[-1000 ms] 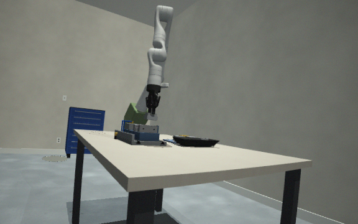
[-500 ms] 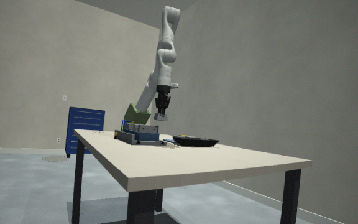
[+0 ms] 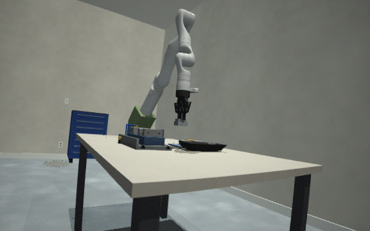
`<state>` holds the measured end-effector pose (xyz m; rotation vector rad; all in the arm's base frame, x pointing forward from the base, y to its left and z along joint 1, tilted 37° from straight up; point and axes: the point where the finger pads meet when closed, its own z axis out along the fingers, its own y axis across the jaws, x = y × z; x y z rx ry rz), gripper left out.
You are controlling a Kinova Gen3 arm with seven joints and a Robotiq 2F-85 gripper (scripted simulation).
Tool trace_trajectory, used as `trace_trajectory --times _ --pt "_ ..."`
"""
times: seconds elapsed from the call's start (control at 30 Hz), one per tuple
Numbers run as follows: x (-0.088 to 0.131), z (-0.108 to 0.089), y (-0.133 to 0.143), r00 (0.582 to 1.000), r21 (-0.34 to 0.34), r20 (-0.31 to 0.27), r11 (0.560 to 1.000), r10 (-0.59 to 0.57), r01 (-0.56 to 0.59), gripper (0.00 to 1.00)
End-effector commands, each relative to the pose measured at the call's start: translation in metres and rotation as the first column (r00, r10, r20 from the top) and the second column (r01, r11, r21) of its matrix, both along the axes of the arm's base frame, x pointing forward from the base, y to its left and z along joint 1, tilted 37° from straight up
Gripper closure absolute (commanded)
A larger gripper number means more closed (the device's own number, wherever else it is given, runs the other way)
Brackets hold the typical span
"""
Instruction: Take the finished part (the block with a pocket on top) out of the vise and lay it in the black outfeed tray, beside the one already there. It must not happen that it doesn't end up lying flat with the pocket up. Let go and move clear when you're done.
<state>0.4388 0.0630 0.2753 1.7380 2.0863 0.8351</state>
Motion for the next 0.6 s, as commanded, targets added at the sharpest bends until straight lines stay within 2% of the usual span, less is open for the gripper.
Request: trace_trajectory --times 0.0,0.57 --pt "-0.001 0.004 0.007 0.999 -0.009 0.000 0.999 -0.037 0.037 1.00" --pt "-0.011 0.008 0.066 0.998 0.003 -0.016 0.998 -0.055 0.055 1.00"
